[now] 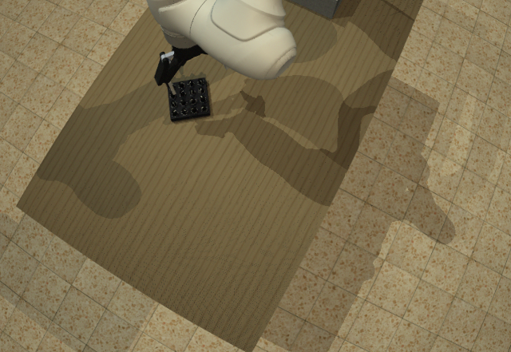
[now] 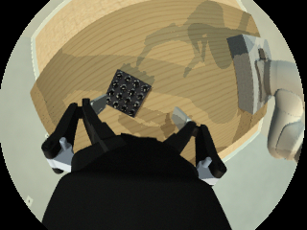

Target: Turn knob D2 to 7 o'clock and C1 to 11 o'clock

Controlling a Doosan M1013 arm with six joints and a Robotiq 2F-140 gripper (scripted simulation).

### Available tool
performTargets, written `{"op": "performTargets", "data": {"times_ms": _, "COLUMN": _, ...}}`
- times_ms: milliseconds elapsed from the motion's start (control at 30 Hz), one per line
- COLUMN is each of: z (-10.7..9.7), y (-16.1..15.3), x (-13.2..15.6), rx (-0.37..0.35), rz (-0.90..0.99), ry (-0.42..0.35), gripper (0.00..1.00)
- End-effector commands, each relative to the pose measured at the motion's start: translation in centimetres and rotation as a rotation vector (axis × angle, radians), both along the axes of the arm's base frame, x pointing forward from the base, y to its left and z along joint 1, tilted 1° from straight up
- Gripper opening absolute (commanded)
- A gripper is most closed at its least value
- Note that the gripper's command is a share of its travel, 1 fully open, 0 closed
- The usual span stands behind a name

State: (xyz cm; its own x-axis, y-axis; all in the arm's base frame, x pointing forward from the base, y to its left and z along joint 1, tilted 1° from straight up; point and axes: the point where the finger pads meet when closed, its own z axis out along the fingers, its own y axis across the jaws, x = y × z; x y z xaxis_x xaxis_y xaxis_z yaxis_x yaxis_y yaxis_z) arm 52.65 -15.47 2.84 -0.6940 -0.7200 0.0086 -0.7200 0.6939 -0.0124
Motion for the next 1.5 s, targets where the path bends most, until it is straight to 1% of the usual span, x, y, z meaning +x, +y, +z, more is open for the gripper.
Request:
{"op": "performTargets", "data": {"times_ms": 0, "z": 0.36, "y": -0.43, "x": -0.04, "rx": -0.006, "rz": -0.046, "ry": -0.001, "gripper": 1.0}}
{"op": "performTargets", "data": {"times_ms": 33, "z": 0.36, "y": -0.43, "x": -0.04, "rx": -0.006, "rz": -0.046, "ry": -0.001, "gripper": 0.12}}
{"op": "performTargets", "data": {"times_ms": 1467, "z": 0.2, "y": -0.43, "x": -0.04, "rx": -0.007, "rz": -0.046, "ry": 0.0, "gripper": 0.12}}
